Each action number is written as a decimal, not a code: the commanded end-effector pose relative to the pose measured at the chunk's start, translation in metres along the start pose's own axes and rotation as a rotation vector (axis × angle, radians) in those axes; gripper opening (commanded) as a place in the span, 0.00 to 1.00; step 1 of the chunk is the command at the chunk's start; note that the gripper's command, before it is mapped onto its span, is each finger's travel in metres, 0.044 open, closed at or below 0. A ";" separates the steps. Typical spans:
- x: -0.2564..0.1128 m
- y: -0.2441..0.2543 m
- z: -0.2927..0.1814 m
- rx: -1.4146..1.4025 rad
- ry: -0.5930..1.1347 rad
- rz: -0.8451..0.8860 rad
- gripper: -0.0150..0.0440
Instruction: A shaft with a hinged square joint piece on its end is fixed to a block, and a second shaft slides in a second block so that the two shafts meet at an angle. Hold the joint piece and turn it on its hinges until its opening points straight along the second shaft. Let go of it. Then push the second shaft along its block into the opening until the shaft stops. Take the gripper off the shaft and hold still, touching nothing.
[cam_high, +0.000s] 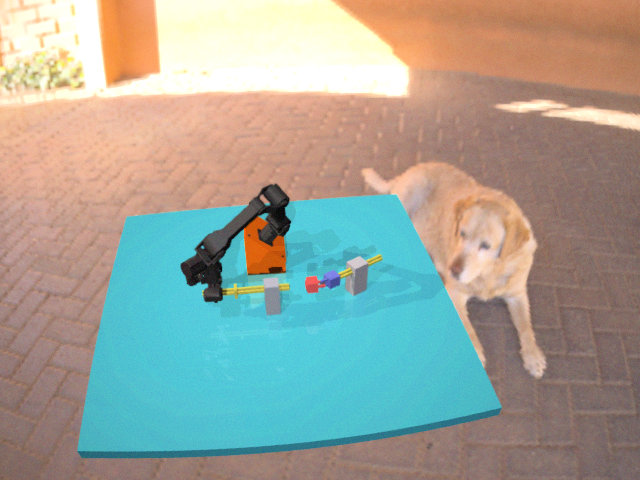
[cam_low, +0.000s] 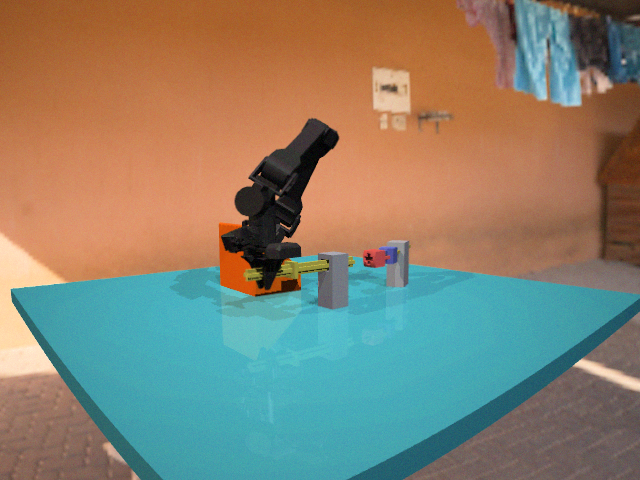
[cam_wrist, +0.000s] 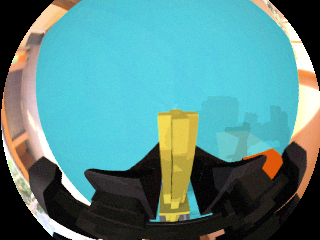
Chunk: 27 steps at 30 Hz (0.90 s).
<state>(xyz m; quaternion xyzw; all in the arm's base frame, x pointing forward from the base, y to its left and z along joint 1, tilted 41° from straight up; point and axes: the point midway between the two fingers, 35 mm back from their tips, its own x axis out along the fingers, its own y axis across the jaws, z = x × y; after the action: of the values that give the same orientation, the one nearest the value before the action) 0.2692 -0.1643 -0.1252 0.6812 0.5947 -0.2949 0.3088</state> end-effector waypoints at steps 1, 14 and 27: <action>0.000 0.000 0.000 0.000 0.000 0.002 0.33; 0.000 0.000 -0.005 0.001 0.001 -0.005 0.25; 0.001 0.000 -0.025 0.002 0.004 -0.019 0.25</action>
<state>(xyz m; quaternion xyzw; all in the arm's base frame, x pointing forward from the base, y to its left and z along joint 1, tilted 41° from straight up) 0.2700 -0.1488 -0.1129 0.6757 0.6015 -0.2966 0.3060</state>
